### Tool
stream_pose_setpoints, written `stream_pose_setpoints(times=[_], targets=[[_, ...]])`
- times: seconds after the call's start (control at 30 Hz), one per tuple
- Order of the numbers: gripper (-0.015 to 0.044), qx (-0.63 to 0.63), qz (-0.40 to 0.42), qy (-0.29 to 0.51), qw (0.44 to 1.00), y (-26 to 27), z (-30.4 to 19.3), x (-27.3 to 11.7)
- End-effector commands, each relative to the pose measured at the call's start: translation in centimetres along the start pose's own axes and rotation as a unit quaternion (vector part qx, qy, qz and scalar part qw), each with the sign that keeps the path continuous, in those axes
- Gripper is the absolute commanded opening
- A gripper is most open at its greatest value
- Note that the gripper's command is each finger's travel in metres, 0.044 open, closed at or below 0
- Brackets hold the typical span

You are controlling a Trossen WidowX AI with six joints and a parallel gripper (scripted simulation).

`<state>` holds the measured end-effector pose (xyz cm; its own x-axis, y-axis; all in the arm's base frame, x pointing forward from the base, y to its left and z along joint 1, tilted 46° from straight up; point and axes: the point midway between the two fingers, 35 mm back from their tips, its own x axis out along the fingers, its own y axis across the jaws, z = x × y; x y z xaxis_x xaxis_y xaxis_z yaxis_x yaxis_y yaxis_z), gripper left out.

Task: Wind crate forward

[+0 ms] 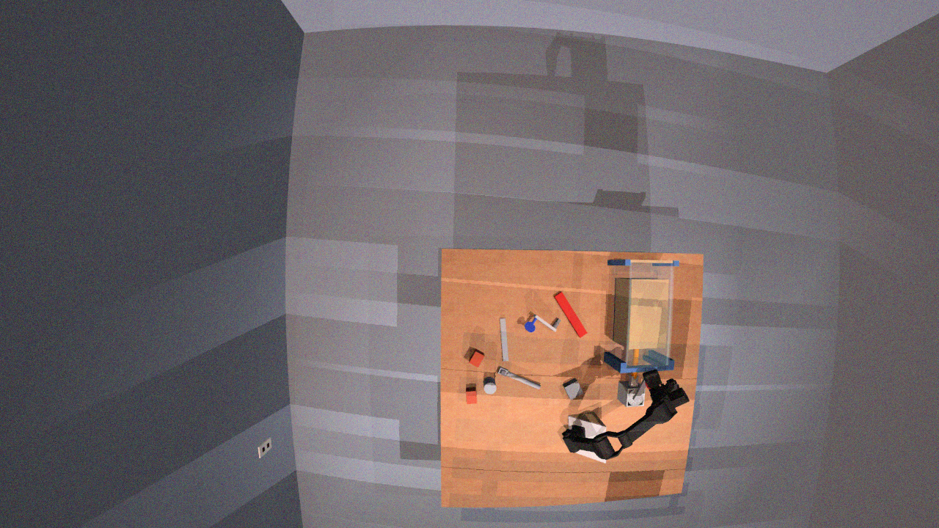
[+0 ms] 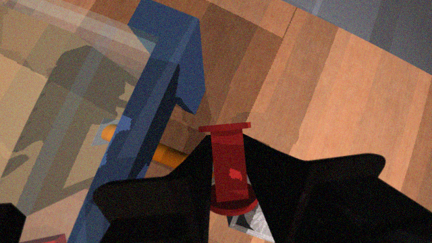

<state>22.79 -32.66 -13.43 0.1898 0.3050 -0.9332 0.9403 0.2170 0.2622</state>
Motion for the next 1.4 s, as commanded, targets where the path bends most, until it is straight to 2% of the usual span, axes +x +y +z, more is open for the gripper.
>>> stream_pose_setpoints(times=[0.0,1.37], targets=[[0.0,-0.002,0.01,0.016,1.0,1.4,-1.5,-0.2],[0.0,-0.002,0.011,0.018,1.0,3.5,-5.2,-2.0]])
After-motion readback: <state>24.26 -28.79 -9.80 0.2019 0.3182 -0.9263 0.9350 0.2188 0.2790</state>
